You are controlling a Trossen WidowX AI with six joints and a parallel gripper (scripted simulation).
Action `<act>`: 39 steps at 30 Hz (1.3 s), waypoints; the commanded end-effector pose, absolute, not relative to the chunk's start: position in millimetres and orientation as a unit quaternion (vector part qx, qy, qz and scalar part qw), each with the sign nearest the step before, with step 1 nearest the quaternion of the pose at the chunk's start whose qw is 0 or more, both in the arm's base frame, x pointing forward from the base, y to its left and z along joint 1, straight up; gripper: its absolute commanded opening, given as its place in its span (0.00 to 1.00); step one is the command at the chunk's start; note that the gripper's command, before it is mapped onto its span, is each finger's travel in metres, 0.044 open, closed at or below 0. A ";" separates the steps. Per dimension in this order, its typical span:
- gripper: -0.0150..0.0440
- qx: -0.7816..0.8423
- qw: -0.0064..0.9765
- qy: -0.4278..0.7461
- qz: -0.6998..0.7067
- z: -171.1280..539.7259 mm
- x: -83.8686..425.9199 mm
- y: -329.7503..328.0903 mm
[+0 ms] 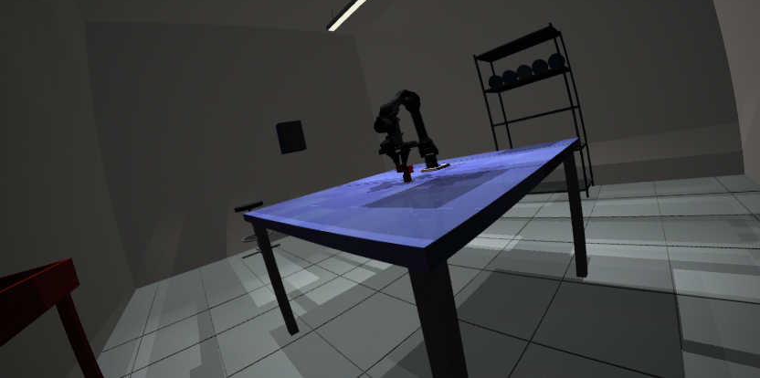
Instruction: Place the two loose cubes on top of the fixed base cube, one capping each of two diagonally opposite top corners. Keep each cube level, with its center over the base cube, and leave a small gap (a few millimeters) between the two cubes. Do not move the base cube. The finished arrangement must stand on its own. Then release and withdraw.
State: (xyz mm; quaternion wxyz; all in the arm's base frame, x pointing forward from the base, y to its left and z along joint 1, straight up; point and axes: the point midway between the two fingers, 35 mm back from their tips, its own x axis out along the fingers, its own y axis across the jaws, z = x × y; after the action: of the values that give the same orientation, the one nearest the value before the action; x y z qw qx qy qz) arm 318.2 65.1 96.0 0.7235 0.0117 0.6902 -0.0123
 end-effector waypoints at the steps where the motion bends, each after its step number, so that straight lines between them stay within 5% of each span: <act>1: 0.43 0.023 0.717 0.696 -0.017 83.9 318.1 65.1; 30: 0.43 0.023 0.717 0.696 -0.017 82.4 318.2 65.1; 34: 0.60 0.023 0.717 0.696 -0.017 82.4 318.2 65.1; 39: 0.60 0.023 0.717 0.696 -0.017 82.4 318.2 65.1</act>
State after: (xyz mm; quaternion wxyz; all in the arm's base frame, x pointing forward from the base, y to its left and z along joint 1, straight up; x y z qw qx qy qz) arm 317.9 64.6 83.0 0.7174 0.0197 0.6962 -0.0165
